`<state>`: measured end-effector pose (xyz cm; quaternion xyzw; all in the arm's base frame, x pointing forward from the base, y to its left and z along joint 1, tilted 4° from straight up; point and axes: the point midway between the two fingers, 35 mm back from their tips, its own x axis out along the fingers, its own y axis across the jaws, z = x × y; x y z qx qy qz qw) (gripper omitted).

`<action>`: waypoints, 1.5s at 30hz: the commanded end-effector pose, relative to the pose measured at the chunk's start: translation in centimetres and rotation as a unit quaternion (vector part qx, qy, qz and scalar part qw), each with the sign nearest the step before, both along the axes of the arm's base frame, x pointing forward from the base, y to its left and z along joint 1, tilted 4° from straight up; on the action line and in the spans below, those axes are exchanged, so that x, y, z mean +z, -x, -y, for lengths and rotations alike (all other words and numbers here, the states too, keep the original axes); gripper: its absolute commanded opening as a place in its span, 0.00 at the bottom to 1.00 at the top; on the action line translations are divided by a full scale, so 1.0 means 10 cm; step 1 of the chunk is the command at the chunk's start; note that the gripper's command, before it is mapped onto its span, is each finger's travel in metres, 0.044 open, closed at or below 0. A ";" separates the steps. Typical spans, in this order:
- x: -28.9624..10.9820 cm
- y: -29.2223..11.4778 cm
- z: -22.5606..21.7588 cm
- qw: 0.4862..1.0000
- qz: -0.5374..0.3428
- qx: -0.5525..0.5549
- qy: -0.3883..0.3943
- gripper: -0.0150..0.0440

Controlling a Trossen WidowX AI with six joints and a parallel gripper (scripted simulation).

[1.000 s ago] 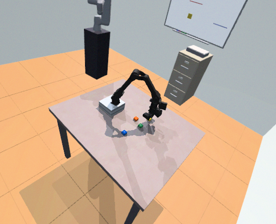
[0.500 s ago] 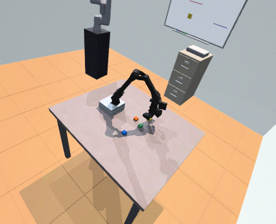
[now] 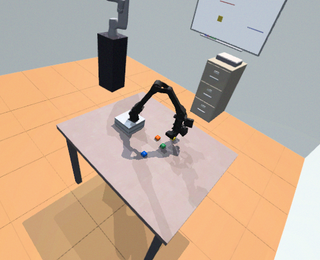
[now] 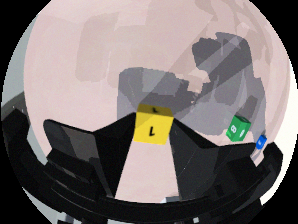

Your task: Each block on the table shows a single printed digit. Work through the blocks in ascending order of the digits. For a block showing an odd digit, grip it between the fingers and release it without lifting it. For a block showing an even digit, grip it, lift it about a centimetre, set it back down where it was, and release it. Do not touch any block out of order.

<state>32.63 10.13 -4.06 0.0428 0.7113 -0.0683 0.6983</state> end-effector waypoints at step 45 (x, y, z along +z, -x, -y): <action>1.17 0.02 0.02 1.000 -0.002 0.000 0.000 0.46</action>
